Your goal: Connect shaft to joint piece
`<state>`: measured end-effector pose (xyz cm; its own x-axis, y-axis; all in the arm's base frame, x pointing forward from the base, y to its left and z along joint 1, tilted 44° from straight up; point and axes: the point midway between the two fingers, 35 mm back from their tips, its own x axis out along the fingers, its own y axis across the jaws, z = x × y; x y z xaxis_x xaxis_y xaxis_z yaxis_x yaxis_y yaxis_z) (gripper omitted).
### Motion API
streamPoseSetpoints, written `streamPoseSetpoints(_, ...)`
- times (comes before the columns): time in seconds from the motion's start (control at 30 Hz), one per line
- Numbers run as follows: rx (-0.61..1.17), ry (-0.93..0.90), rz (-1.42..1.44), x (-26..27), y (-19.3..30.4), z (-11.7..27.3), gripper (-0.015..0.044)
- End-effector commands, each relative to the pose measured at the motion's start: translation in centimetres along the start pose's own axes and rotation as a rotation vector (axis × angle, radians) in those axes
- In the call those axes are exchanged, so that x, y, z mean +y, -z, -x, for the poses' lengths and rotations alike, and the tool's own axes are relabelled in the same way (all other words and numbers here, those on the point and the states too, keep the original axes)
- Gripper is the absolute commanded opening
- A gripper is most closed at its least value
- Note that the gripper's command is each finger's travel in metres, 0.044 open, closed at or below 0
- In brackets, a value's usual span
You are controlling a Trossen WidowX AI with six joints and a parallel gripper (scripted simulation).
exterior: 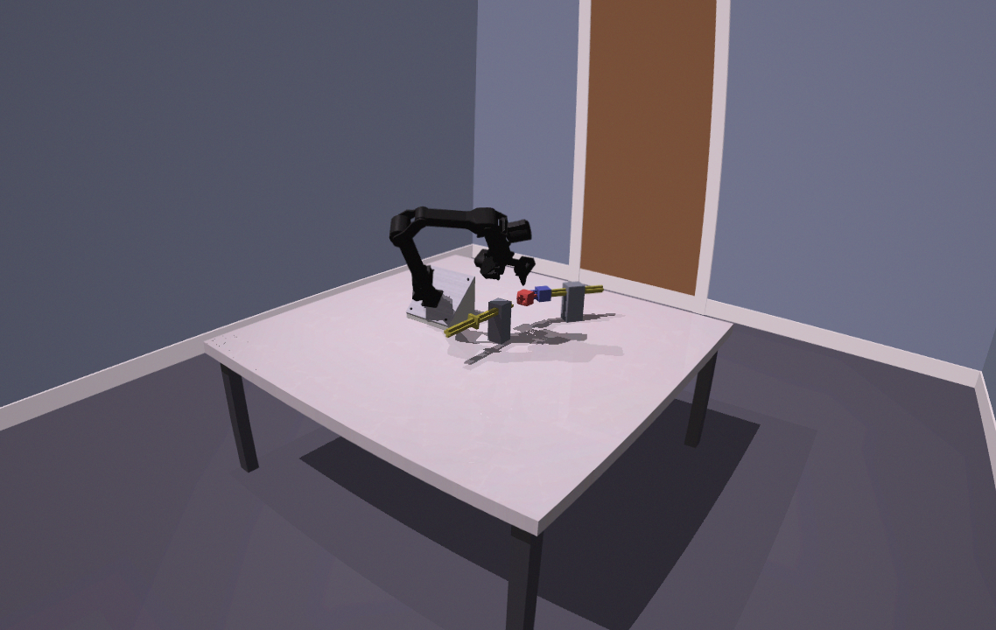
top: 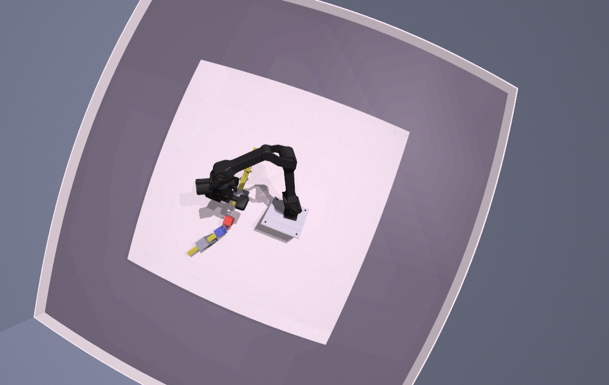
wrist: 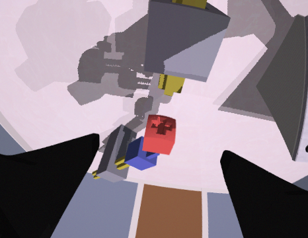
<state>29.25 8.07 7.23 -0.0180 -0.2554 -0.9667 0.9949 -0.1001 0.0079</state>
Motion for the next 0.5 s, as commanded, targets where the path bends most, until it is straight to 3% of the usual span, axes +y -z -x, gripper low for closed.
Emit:
streamPoseSetpoints(0.0,0.02,-0.001,-0.037,-0.1,-0.2,-0.1,0.044)
streamPoseSetpoints(0.23,0.014,-0.005,-0.016,0.1,-0.7,0.2,0.044)
streamPoseSetpoints(0.47,-0.056,-0.025,0.2,1.5,-6.7,3.2,0.044)
